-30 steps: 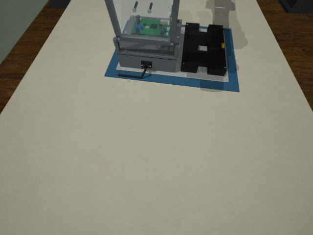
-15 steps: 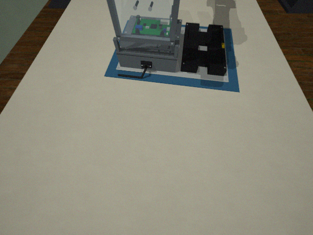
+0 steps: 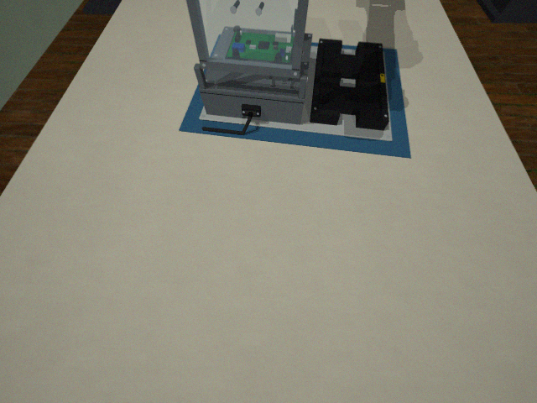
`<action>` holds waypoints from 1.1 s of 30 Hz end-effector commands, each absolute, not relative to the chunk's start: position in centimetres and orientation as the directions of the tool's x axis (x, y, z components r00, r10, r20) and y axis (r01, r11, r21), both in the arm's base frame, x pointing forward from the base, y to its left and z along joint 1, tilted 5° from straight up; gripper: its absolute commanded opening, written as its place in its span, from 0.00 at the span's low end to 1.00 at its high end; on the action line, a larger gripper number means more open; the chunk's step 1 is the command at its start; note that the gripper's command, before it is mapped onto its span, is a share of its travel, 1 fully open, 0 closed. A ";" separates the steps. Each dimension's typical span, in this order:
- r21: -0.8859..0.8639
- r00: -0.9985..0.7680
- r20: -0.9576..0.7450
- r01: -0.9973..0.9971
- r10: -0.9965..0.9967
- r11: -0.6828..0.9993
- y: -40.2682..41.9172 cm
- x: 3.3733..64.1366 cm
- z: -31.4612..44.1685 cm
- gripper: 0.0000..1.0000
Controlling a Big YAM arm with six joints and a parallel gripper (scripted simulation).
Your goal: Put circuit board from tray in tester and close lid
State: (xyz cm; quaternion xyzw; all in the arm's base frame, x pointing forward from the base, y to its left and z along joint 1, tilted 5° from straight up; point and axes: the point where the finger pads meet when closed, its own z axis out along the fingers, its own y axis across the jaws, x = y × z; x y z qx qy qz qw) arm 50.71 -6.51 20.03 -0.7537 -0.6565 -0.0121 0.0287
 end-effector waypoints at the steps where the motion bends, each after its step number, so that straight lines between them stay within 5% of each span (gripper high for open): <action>1: -0.024 0.135 0.059 0.991 0.989 -0.133 -6.0 48.9 21.6 0.00; 33: -0.027 0.134 0.059 0.991 0.989 -0.132 -5.1 44.4 19.8 0.00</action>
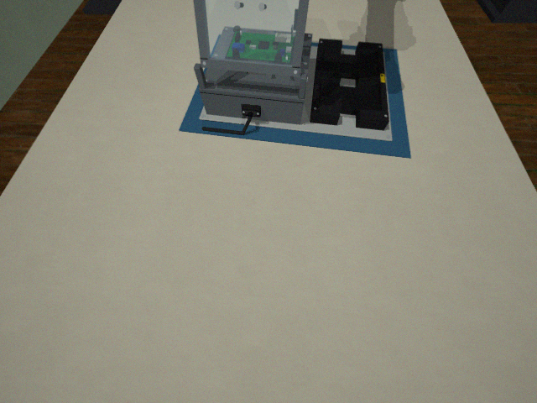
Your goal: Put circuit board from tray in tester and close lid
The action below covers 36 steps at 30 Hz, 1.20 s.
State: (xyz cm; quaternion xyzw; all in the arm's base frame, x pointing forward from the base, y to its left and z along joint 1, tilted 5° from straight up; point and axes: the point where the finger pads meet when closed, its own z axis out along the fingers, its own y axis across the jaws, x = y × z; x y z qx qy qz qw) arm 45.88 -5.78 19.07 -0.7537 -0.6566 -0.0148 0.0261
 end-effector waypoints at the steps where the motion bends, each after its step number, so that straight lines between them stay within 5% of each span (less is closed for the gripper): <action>1: -0.027 0.134 0.059 0.991 0.989 -0.132 -5.0 44.2 19.7 0.00; 36: -0.030 0.132 0.058 0.991 0.990 -0.130 -4.1 39.9 15.5 0.00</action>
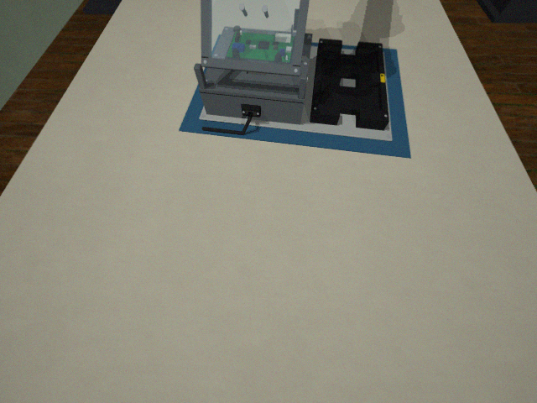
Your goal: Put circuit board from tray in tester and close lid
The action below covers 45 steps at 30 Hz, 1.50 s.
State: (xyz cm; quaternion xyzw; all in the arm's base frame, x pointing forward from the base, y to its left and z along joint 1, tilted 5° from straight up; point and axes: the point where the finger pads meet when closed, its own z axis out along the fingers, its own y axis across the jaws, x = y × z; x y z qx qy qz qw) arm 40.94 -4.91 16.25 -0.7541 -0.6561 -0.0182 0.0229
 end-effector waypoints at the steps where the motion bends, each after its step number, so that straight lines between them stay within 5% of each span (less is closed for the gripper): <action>1: -0.030 0.132 0.058 0.991 0.990 -0.130 -4.1 39.9 15.3 0.00; 45: -0.041 0.133 0.059 0.991 0.989 -0.131 -3.3 36.3 8.8 0.00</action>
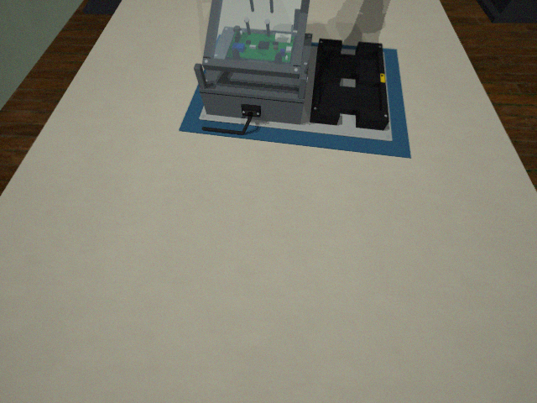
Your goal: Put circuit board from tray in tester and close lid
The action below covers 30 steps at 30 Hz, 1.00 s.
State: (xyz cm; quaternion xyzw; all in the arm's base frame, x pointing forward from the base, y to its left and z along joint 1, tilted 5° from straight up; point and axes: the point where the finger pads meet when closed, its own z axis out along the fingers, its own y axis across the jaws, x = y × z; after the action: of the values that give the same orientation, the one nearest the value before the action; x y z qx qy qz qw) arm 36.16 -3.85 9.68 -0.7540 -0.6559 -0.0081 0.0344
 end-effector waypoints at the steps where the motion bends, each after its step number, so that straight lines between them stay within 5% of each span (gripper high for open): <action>1: -0.041 0.133 0.059 0.991 0.989 -0.131 -3.3 36.2 8.6 0.00; 30: -0.043 0.133 0.059 0.990 0.989 -0.131 -2.9 35.1 4.8 0.00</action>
State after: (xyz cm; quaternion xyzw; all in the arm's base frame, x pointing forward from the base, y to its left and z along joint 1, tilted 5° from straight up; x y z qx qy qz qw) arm 34.85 -3.43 5.70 -0.7540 -0.6560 -0.0092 0.0328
